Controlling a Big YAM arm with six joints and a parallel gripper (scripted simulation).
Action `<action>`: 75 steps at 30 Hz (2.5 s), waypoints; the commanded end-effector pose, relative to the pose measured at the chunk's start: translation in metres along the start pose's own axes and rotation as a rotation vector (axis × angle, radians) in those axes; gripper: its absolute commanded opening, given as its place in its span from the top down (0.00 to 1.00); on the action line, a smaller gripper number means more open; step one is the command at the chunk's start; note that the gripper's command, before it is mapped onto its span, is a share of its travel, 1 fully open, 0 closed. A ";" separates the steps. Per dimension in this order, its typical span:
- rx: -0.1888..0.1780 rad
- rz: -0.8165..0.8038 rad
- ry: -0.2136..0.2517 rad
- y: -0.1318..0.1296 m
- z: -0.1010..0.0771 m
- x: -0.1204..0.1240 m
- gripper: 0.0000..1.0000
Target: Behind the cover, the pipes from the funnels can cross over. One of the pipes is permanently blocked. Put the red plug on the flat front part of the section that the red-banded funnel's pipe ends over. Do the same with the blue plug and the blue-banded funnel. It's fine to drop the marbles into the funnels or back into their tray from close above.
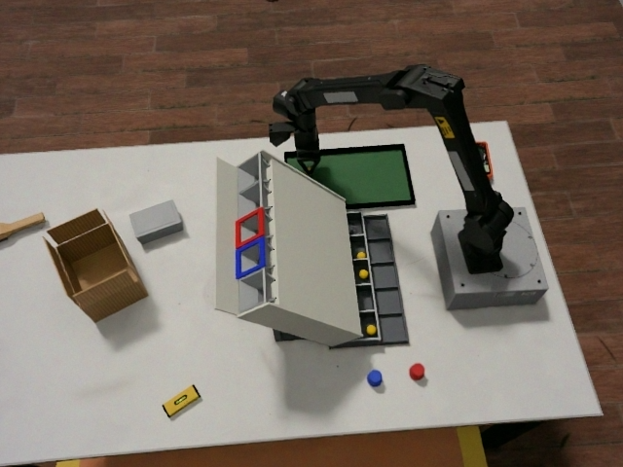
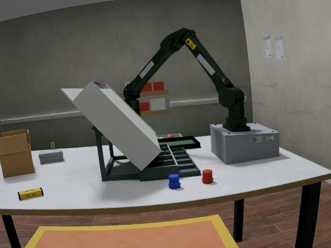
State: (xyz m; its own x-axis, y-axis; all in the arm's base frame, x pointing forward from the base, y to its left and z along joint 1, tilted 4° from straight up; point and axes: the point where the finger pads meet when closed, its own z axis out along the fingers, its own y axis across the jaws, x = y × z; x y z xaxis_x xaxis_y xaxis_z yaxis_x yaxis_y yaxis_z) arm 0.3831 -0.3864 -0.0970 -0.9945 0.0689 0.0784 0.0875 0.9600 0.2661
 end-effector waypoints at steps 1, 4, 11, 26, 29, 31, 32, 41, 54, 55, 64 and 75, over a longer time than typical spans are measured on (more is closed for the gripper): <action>0.018 -0.004 -0.019 -0.011 -0.002 -0.018 0.20; 0.015 -0.004 -0.017 -0.011 -0.001 -0.018 0.20; 0.020 -0.005 -0.021 -0.010 0.007 -0.013 0.20; 0.029 -0.006 -0.029 -0.007 0.026 -0.003 0.20; 0.029 -0.006 -0.029 -0.006 0.029 -0.002 0.20; 0.029 -0.006 -0.029 -0.005 0.030 -0.001 0.20; 0.029 -0.006 -0.029 -0.005 0.031 -0.001 0.20; 0.029 -0.006 -0.029 -0.004 0.036 0.001 0.20; 0.029 -0.006 -0.029 -0.004 0.041 0.001 0.20; 0.029 -0.006 -0.029 -0.004 0.041 0.001 0.20; 0.040 -0.009 -0.041 -0.004 0.042 0.001 0.20; 0.051 -0.011 -0.054 -0.003 0.044 0.002 0.20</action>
State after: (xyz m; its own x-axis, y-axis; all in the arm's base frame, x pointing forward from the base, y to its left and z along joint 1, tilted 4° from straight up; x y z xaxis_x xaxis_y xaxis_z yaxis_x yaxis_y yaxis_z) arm 0.3788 -0.3816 -0.1323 -0.9972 0.0719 0.0204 0.0746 0.9742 0.2130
